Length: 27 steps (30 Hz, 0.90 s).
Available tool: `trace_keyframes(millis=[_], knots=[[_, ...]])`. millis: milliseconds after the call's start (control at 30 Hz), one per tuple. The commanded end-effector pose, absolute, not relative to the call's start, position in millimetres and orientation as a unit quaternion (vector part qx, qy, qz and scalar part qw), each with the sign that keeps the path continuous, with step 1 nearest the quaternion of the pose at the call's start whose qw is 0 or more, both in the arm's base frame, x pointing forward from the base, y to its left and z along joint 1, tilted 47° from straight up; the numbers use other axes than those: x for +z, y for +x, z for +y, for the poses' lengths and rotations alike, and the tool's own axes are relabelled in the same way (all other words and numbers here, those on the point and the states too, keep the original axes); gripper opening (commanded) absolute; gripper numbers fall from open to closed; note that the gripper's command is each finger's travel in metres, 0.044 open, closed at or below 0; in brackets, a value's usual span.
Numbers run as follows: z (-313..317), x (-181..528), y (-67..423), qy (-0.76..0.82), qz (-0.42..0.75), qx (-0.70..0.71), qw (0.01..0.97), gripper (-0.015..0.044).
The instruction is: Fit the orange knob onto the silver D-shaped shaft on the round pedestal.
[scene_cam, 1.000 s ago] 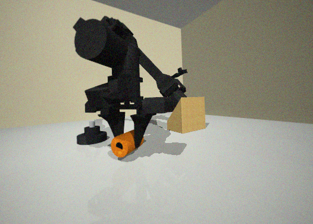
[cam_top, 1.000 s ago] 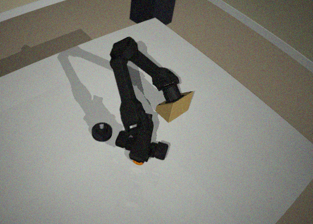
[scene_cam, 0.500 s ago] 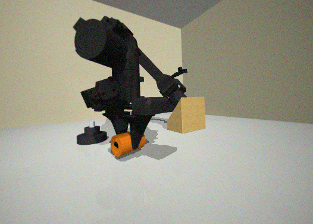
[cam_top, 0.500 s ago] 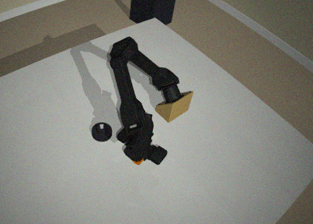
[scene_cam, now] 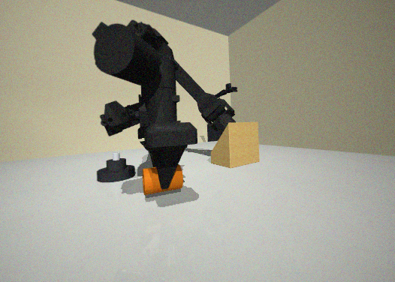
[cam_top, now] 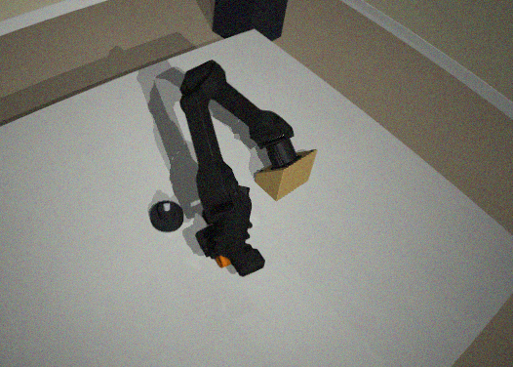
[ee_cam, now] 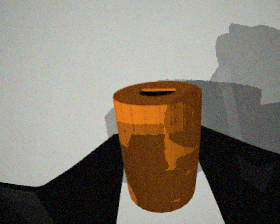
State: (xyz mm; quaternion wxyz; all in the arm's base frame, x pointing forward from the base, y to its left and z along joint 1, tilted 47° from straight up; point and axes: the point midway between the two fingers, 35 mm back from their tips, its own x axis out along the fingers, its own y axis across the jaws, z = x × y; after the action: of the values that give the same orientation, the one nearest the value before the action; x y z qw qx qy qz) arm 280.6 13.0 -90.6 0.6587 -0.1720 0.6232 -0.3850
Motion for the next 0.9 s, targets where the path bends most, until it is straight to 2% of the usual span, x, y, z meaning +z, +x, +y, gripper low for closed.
trace_keyframes(millis=[0,600,867], knots=[[14.4,-89.8,282.0,-0.155,0.615,-0.397,0.663,0.0179],[14.4,-89.8,281.9,0.014,0.498,-0.537,0.681,0.0179],[14.4,-89.8,281.9,0.030,0.485,-0.548,0.680,0.0179]])
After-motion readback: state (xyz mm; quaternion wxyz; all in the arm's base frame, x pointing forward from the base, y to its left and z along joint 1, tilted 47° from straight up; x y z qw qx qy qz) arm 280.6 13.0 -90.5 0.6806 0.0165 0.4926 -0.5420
